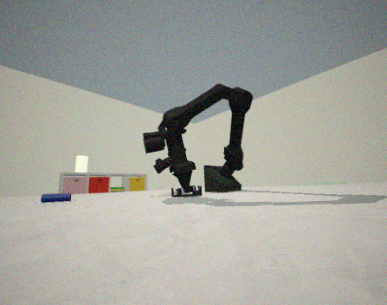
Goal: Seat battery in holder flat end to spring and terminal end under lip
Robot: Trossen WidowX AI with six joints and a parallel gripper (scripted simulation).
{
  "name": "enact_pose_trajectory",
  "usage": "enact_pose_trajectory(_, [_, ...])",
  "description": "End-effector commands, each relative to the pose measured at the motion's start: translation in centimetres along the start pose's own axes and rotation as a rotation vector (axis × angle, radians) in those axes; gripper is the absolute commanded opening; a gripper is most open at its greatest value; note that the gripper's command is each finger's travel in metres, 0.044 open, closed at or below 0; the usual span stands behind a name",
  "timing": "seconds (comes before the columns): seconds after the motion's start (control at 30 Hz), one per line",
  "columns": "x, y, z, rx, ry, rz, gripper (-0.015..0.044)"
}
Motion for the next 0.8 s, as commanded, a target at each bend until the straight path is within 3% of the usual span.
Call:
enact_pose_trajectory(0.0, [-0.1,0.0,-0.1,-0.007,-0.029,0.0,0.0067])
enact_pose_trajectory(0.77, [-1.3,0.3,-0.5,-0.01,-0.131,-0.012,0.0067])
Point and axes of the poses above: the point midway between the two fingers, 35 mm back from their tips, its own z axis back along the fingers, its own y axis across the jaws, x = y × z, the point moved 8 cm from there along z, back along the fingers, and after that the axes turned 3 degrees about z, right-handed, at the moved point
